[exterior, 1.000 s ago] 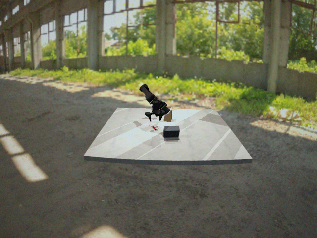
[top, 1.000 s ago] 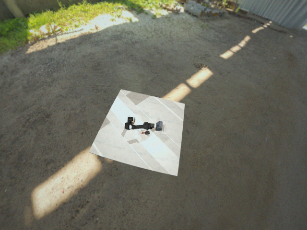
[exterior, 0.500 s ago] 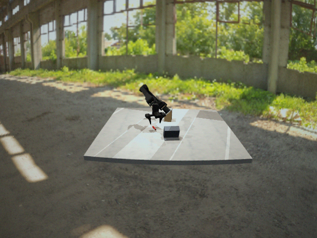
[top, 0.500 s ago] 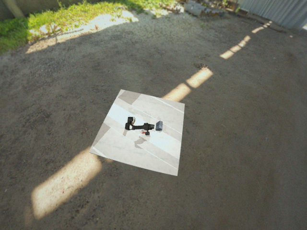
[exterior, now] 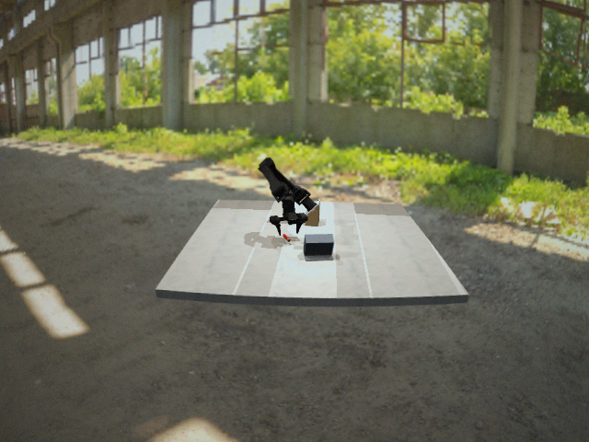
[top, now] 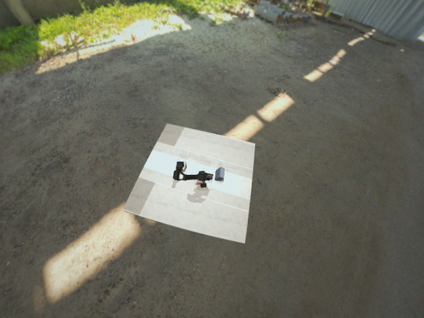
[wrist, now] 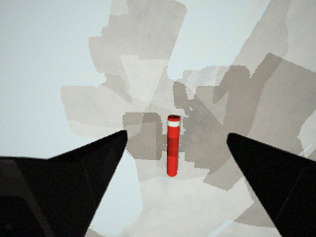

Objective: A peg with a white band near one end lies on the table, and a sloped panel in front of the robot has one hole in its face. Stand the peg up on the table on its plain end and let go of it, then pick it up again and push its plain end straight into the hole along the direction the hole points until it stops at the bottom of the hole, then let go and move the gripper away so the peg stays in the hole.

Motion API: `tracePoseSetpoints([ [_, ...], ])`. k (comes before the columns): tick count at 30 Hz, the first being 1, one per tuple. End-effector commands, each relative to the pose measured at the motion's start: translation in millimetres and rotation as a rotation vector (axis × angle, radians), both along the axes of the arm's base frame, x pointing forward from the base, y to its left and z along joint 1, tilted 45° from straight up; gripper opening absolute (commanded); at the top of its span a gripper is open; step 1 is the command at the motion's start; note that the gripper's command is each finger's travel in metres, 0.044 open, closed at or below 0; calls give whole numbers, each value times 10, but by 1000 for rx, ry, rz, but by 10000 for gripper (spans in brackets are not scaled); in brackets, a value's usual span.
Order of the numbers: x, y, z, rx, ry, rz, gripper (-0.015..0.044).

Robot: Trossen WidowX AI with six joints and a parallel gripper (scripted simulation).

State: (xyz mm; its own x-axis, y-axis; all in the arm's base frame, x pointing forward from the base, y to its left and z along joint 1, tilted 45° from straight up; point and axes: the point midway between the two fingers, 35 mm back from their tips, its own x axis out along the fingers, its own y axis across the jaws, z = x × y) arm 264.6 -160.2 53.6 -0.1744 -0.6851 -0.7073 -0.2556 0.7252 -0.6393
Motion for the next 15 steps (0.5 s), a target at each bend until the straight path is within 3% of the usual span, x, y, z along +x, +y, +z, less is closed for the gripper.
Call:
tracePoseSetpoints([
  [1, -32, -44, -48, -2, 9, 1, 440],
  [15, -93, -198, -194, -5, 10, 0, 440],
])
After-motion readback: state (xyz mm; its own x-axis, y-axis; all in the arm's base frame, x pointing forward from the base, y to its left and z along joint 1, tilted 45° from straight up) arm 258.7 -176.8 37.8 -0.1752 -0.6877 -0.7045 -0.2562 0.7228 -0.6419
